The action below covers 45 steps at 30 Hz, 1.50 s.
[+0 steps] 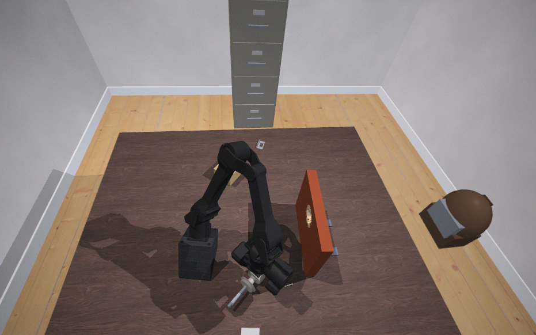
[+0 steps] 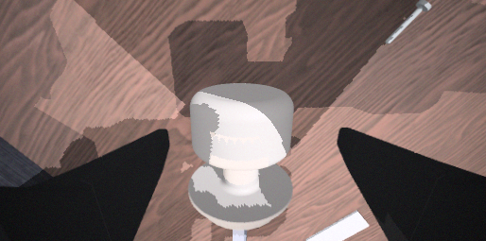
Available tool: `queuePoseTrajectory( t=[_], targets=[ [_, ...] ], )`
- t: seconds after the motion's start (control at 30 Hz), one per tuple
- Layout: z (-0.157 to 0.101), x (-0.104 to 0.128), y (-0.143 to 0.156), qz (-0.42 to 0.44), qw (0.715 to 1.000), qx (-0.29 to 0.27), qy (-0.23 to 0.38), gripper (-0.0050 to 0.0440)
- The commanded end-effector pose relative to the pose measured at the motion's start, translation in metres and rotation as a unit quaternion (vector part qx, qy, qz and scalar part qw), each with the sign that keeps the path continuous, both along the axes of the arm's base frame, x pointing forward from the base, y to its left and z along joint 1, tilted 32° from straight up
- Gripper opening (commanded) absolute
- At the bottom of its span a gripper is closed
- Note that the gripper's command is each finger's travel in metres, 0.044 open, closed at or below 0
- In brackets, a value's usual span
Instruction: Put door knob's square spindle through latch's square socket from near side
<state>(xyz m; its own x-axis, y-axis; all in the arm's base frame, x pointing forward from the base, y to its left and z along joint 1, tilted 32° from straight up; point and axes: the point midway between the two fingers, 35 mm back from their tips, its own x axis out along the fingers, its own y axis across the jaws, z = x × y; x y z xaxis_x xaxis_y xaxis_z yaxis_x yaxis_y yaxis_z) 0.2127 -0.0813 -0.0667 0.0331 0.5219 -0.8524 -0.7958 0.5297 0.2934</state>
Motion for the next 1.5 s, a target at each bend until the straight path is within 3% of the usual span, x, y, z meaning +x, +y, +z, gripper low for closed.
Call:
queuePoseTrajectory(
  t=[0.0,0.9,1.03,1.47],
  targets=[
    [-0.009,-0.0044,0.0083,-0.002,1.0,0.008,0.01,0.044],
    [-0.0168,-0.0046,0.0134,-0.002,1.0,0.008,0.01,0.044],
    [-0.017,-0.0046,0.0135,-0.002,1.0,0.008,0.01,0.0344],
    [-0.017,-0.0046,0.0135,-0.002,1.0,0.008,0.01,0.0277]
  ],
)
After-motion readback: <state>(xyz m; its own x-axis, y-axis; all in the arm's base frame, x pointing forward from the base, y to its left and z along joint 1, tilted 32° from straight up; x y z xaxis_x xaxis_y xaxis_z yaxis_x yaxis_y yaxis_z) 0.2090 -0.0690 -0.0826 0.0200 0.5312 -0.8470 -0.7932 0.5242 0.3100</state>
